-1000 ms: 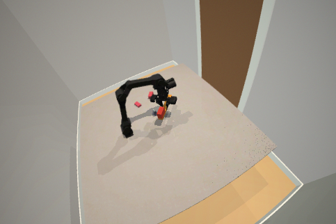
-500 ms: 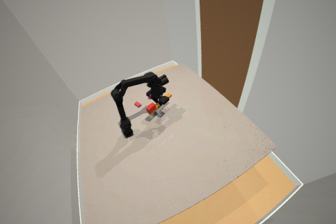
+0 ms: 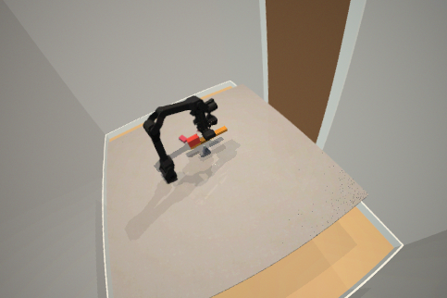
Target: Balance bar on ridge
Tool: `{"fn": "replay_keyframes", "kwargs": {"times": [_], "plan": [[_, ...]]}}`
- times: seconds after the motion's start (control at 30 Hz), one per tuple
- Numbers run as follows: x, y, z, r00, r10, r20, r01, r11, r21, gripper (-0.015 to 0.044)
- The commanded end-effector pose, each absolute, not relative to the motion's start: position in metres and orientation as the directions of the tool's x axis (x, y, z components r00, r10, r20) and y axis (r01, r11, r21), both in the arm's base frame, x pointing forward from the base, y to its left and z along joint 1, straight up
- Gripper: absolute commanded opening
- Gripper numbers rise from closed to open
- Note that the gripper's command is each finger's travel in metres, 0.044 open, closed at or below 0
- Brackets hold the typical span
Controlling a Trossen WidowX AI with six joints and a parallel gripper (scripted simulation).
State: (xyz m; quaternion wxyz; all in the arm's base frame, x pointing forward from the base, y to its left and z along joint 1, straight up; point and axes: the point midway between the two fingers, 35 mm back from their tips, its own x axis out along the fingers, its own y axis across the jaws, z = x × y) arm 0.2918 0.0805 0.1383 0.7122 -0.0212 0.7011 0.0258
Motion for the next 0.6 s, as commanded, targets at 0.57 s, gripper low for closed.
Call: {"fn": "replay_keyframes", "kwargs": {"times": [0.57], "plan": [[0.291, 0.078, 0.110, 0.029, 0.008, -1.000, -0.028, 1.000, 0.007, 0.0000]]}}
